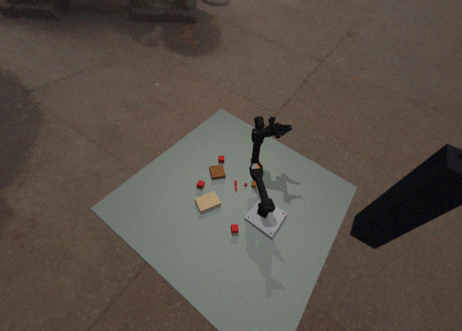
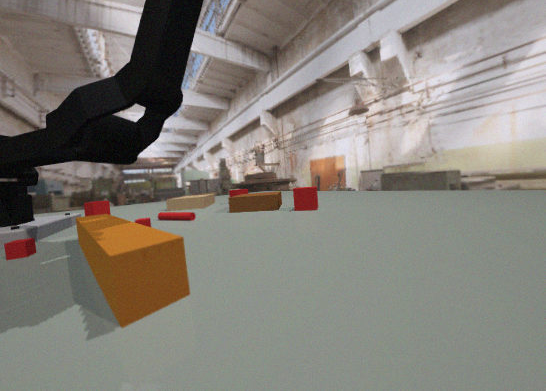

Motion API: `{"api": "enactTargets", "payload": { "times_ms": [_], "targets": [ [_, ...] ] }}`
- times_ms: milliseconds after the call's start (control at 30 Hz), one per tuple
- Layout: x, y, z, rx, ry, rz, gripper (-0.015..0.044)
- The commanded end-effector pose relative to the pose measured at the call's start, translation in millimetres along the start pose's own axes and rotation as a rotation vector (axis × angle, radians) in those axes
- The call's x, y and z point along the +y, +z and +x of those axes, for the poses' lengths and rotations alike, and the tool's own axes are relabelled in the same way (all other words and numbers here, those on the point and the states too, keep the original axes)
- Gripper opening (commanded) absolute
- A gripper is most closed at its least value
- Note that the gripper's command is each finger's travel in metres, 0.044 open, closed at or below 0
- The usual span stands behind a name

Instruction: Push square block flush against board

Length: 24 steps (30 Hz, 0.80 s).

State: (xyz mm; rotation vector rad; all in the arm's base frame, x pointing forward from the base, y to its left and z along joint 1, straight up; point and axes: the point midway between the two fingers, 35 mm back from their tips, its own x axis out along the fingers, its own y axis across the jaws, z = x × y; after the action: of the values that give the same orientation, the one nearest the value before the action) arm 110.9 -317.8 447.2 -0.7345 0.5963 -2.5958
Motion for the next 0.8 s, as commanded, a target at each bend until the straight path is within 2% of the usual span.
{"api": "enactTargets", "payload": {
  "times_ms": [0,233,467,767],
  "targets": [
    [0.0,0.0,0.0,0.0,0.0,0.0,0.0374],
    [-25.3,-1.8,19.6,0.021,-0.064,-0.057,0.019],
    [-91.9,-11.7,58.7,0.091,-0.225,-0.039,0.0006],
    [-197.7,-40.9,96.2,0.222,-0.488,-0.016,0.0]
  ]
}}
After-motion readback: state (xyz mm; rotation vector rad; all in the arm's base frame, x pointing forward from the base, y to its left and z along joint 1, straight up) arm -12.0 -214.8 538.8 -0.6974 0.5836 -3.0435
